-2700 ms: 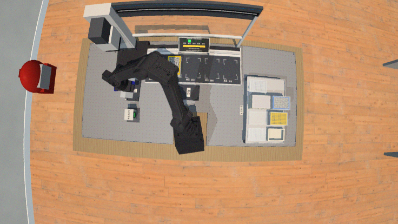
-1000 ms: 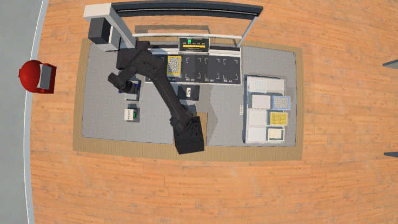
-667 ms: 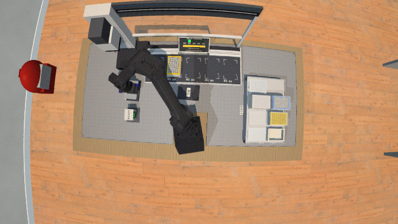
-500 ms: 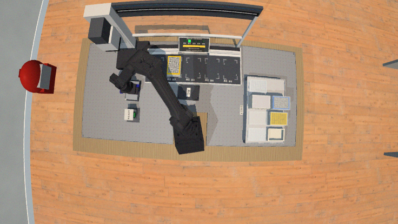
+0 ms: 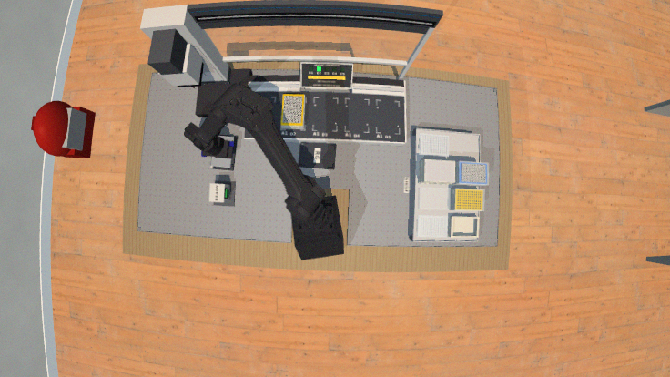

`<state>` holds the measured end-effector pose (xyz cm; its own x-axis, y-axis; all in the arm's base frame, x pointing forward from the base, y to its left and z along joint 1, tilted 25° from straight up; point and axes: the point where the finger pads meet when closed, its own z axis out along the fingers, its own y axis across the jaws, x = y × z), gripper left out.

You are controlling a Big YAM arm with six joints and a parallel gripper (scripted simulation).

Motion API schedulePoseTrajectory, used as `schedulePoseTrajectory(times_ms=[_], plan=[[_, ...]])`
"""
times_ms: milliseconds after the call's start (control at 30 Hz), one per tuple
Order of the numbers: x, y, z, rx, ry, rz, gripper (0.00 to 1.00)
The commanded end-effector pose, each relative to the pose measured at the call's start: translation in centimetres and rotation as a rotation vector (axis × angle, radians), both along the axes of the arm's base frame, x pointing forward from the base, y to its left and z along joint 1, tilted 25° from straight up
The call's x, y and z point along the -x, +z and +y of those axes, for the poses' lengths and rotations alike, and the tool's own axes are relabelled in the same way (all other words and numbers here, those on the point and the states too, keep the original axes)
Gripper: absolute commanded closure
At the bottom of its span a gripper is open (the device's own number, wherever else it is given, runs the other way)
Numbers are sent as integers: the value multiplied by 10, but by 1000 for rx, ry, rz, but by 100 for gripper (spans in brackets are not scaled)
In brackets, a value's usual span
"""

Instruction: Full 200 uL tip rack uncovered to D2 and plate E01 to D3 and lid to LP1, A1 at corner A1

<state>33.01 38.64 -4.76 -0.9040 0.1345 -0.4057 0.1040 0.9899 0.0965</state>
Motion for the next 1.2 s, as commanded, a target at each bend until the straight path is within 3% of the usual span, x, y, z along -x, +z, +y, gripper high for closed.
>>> schedulePoseTrajectory(times_ms=[0, 767, 900, 1067, 1167], plan=[[-5, 12, 11, -27, 7, -19, 100], [-4, 14, 14, -37, 16, -27, 100], [-3, 3, 9, -19, 15, -15, 100], [-7, 7, 8, -28, 10, -21, 100], [-7, -1, 4, -17, 5, -13, 100]])
